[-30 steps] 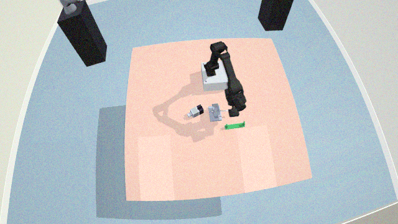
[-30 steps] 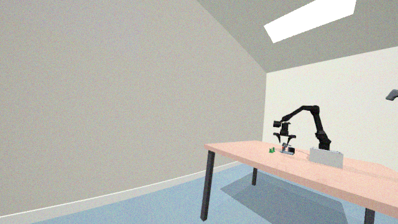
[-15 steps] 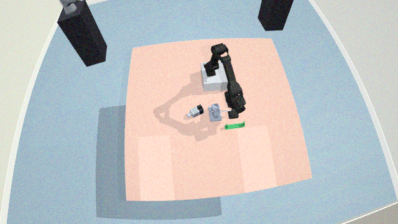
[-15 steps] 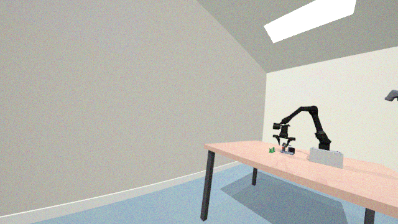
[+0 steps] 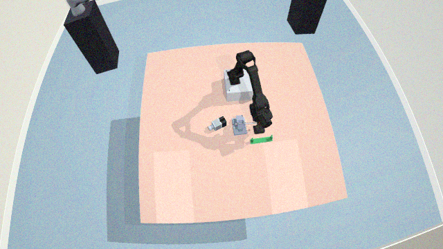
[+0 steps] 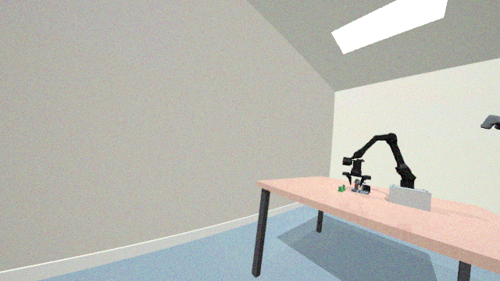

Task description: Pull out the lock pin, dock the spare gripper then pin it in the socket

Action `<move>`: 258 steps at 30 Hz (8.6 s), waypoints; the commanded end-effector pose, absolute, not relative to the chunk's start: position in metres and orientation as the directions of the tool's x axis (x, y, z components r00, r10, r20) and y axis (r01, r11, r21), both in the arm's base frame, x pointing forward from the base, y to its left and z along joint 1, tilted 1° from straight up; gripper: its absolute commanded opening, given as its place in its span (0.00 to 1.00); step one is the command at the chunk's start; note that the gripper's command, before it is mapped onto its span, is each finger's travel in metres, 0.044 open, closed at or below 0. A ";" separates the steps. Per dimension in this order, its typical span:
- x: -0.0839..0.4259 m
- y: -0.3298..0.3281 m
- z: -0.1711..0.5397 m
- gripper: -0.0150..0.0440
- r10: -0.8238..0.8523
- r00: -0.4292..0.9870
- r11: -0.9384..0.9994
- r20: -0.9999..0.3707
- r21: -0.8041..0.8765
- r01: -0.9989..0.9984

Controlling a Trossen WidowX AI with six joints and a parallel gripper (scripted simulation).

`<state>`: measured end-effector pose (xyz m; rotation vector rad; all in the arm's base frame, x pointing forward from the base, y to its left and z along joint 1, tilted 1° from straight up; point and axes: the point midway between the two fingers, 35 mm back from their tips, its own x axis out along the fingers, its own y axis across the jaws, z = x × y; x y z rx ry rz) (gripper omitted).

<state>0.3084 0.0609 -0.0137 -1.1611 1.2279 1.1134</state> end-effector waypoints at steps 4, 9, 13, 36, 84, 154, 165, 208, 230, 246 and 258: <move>0.306 0.059 -0.026 0.76 -0.011 0.025 0.089 -1.000 -0.026 -0.996; 0.306 0.059 -0.027 0.76 -0.011 0.025 0.089 -1.000 -0.026 -0.996; 0.306 0.059 -0.027 0.67 -0.011 0.025 0.089 -1.000 -0.026 -0.996; 0.306 0.061 -0.024 0.25 0.035 0.026 0.088 -0.999 -0.023 -0.996; 0.310 0.098 -0.012 0.25 0.144 0.038 0.083 -0.989 -0.026 -0.996; 0.319 0.140 0.019 0.25 0.140 0.033 0.079 -0.990 -0.022 -0.997; 0.350 0.155 0.025 0.25 0.141 0.035 0.077 -0.989 -0.024 -0.997; 0.405 0.183 0.000 0.25 0.155 0.066 0.072 -0.986 -0.055 -0.996; 0.405 0.183 -0.033 0.25 0.167 0.096 0.073 -0.981 -0.085 -0.994; 0.406 0.182 -0.039 0.25 0.169 0.102 0.074 -0.980 -0.091 -0.993; 0.406 0.183 -0.038 0.59 0.170 0.103 0.072 -0.980 -0.092 -0.993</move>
